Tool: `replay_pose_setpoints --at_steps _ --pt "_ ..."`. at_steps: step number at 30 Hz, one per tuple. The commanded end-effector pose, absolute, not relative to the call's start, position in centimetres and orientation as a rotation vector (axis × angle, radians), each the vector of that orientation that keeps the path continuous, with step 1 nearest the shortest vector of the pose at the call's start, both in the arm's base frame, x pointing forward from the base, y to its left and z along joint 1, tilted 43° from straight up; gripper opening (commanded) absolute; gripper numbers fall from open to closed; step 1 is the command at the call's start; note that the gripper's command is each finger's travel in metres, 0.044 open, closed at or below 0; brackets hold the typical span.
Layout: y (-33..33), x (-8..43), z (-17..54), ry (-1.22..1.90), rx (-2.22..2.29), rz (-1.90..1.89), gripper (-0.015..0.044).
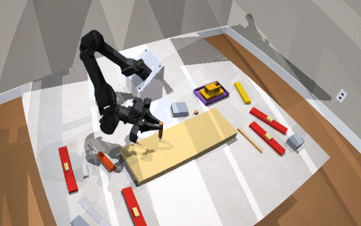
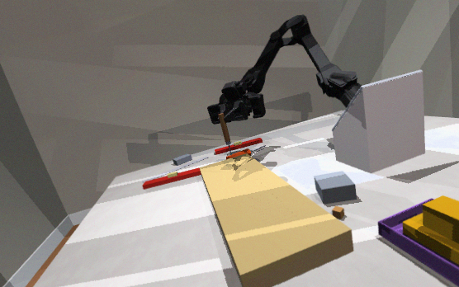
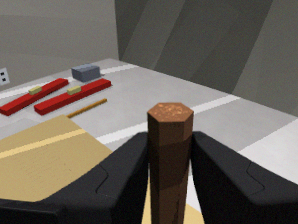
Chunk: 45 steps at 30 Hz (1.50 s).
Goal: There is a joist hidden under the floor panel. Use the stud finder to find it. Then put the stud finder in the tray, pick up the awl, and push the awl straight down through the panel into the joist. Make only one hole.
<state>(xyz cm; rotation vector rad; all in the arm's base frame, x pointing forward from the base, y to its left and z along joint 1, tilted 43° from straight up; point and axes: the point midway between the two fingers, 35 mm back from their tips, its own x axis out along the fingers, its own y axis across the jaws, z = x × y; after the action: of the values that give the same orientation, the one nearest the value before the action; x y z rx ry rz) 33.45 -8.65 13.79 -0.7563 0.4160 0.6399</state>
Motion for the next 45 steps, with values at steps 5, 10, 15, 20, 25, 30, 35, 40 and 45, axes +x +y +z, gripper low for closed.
replay_pose_setpoints --at_steps 5,10,15,20,25,30,35,40,45 --pt "-9.0 33.5 13.3 0.411 -0.756 0.645 0.0000" --pt "-9.3 33.5 13.0 0.411 -0.756 0.645 0.0000" --pt "-9.6 33.5 12.7 0.411 -0.757 0.645 0.0000" --pt "-9.9 33.5 12.4 0.412 -0.757 0.645 0.0000" --pt "-10.2 33.5 12.1 0.412 -0.757 0.645 0.0000" --pt "-10.5 33.4 11.7 0.412 -0.757 0.645 0.0000" --pt "-10.7 33.4 11.4 0.412 -0.757 0.645 0.0000" --pt "-11.0 33.4 11.2 0.412 -0.757 0.645 0.0000" --pt "-11.5 33.4 10.7 0.412 -0.757 0.645 0.0000"
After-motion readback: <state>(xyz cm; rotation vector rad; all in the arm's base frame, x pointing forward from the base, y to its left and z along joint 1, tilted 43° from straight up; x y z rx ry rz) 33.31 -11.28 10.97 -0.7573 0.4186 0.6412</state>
